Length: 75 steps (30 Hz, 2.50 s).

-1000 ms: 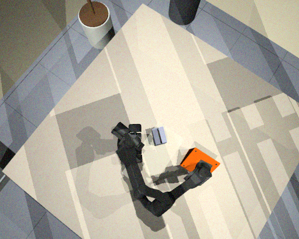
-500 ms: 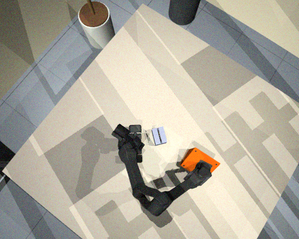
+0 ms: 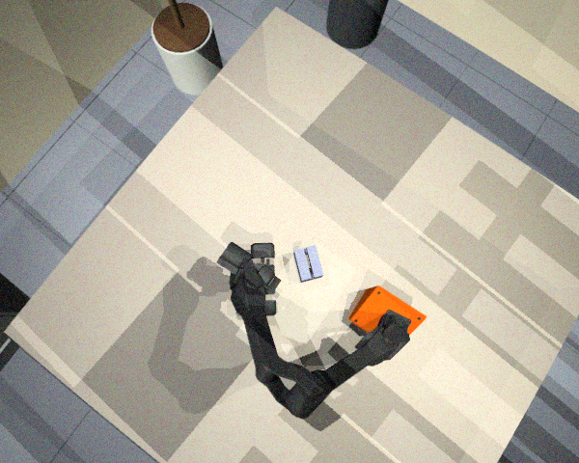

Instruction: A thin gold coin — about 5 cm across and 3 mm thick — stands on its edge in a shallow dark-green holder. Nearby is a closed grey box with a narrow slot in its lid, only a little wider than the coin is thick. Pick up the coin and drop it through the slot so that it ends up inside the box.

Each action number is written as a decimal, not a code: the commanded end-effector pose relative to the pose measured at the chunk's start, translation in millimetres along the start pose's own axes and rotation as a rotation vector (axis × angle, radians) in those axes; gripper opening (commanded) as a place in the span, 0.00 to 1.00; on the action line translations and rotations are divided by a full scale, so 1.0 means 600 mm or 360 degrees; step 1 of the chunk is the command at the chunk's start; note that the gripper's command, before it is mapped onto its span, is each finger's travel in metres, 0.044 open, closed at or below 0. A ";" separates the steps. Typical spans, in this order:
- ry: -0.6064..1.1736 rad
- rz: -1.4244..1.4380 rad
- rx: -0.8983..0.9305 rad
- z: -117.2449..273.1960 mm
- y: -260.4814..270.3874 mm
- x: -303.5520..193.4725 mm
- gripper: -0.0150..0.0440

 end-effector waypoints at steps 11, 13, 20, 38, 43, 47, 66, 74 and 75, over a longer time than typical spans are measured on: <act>-0.0002 -0.0009 0.0003 0.009 -0.001 0.001 0.25; -0.0001 -0.0009 0.0002 0.017 -0.002 0.001 0.25; 0.0002 -0.0010 -0.0002 0.045 -0.005 0.003 0.25; 0.0004 -0.0010 -0.0002 0.121 -0.005 0.002 0.25; 0.0003 -0.0010 -0.0001 0.142 -0.003 0.001 0.25; 0.0002 -0.0010 0.0001 0.157 -0.002 0.000 0.25; 0.0001 -0.0897 0.0000 0.158 -0.005 0.007 0.25; 0.0001 -0.1328 0.0000 0.158 -0.007 0.010 0.25; 0.0001 -0.1381 0.0000 0.158 -0.007 0.010 0.25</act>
Point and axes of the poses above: the point midway between the two fingers, 35 mm back from their tips, its own z axis back along the fingers, its own y axis across the jaws, x = y × z, the point moved 9 cm from there along z, back along the fingers, and after that the axes turned 9 degrees about z, right-handed, at the moved point
